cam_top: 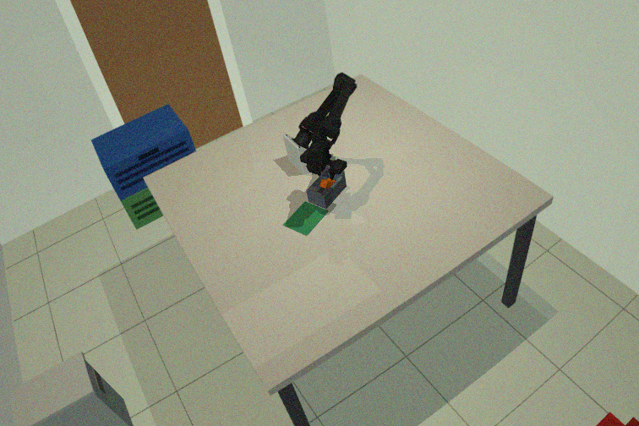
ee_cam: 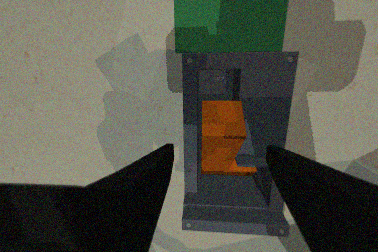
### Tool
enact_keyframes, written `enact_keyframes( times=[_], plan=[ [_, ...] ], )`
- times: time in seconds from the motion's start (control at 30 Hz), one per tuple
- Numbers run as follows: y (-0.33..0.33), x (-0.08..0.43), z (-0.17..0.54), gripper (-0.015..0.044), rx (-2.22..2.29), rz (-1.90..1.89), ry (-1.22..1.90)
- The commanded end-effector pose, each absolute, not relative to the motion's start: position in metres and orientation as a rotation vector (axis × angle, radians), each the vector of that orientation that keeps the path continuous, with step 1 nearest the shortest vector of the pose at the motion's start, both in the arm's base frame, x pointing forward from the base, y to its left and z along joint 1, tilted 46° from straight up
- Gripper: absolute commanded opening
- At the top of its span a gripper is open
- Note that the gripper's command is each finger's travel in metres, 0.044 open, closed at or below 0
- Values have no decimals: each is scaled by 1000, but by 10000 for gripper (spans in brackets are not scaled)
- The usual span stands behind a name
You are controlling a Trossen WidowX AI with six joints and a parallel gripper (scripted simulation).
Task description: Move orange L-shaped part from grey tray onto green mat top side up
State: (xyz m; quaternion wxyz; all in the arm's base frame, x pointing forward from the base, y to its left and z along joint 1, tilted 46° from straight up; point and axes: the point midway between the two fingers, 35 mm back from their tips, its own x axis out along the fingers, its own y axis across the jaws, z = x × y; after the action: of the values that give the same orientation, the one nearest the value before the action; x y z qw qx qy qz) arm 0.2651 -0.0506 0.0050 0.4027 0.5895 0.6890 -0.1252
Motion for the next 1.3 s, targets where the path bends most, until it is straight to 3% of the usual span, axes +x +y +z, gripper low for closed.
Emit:
enact_keyframes(
  times=[0.0, 0.83, 0.97, 1.27],
  plan=[
    [-44, 263, -1, 280, 1500, -320, 1750],
    [-18, 262, -25, 280, 1501, -318, 1751],
    [-21, 265, -22, 175, 1491, -313, 1744],
    [-21, 265, -22, 115, 1491, -313, 1744]
  ],
)
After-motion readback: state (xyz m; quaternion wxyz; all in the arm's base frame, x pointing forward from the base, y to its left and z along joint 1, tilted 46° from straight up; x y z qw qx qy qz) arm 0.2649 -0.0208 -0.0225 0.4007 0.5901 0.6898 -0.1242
